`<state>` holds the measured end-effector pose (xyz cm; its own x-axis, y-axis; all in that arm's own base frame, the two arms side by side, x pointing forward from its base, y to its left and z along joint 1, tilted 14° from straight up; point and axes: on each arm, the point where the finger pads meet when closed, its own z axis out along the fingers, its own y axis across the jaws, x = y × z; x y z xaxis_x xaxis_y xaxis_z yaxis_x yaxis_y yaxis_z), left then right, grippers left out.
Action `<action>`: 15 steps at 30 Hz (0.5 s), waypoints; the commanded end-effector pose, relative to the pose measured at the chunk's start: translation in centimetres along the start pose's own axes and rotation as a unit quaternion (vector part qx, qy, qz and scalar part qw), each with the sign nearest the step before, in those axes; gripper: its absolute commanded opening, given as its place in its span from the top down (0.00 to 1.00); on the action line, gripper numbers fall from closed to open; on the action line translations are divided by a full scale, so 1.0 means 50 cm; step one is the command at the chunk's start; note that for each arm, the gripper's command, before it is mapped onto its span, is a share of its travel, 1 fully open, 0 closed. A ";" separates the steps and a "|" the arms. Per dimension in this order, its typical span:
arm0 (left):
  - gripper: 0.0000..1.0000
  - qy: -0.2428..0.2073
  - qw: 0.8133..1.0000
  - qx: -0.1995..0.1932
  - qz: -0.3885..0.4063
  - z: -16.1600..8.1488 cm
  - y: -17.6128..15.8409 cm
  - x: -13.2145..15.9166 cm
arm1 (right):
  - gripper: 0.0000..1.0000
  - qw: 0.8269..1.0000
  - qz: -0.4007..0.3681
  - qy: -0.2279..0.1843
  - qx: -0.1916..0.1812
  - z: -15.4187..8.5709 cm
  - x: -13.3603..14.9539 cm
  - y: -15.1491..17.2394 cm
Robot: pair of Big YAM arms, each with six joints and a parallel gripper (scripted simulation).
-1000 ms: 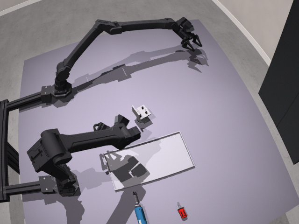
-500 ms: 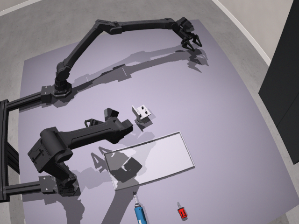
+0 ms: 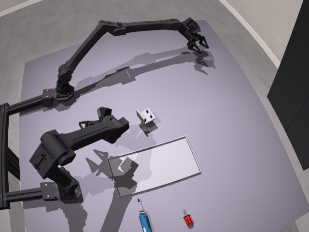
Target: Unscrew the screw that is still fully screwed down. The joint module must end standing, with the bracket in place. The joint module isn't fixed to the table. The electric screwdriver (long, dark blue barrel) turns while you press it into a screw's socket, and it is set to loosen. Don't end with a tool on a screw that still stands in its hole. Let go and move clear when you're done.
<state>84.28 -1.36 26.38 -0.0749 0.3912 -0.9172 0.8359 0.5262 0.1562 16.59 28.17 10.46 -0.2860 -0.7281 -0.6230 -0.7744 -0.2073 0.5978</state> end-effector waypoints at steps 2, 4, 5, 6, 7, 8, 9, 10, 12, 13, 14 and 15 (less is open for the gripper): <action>0.14 -0.006 1.000 -0.003 0.015 0.004 0.018 -0.023 | 0.35 1.000 -0.012 -0.003 0.004 -0.009 -0.015 -0.007; 0.14 -0.006 1.000 -0.003 0.015 0.004 0.018 -0.023 | 0.35 1.000 -0.012 -0.003 0.004 -0.009 -0.015 -0.007; 0.14 -0.006 1.000 -0.003 0.015 0.004 0.018 -0.023 | 0.35 1.000 -0.012 -0.003 0.004 -0.009 -0.015 -0.007; 0.14 -0.006 1.000 -0.003 0.015 0.004 0.018 -0.023 | 0.35 1.000 -0.012 -0.003 0.004 -0.009 -0.015 -0.007; 0.14 -0.006 1.000 -0.003 0.015 0.004 0.018 -0.023 | 0.35 1.000 -0.012 -0.003 0.004 -0.009 -0.015 -0.007; 0.14 -0.006 1.000 -0.003 0.015 0.004 0.018 -0.023 | 0.35 1.000 -0.012 -0.003 0.004 -0.009 -0.015 -0.007; 0.14 -0.006 1.000 -0.003 0.015 0.004 0.018 -0.023 | 0.35 1.000 -0.012 -0.003 0.004 -0.009 -0.015 -0.007; 0.14 -0.006 1.000 -0.003 0.015 0.004 0.018 -0.023 | 0.35 1.000 -0.012 -0.003 0.004 -0.009 -0.015 -0.007; 0.14 -0.006 1.000 -0.003 0.015 0.004 0.018 -0.023 | 0.35 1.000 -0.012 -0.003 0.004 -0.009 -0.015 -0.007; 0.14 -0.006 1.000 -0.003 0.015 0.004 0.018 -0.023 | 0.35 1.000 -0.012 -0.003 0.004 -0.009 -0.015 -0.007; 0.14 -0.006 1.000 -0.003 0.015 0.004 0.018 -0.023 | 0.35 1.000 -0.012 -0.003 0.004 -0.009 -0.015 -0.007; 0.14 -0.006 1.000 -0.003 0.015 0.004 0.018 -0.023 | 0.35 1.000 -0.012 -0.003 0.004 -0.009 -0.015 -0.007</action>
<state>84.28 -1.36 26.38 -0.0749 0.3912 -0.9172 0.8359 0.5262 0.1562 16.63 28.13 10.46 -0.2838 -0.7268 -0.6255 -0.7758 -0.2093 0.5953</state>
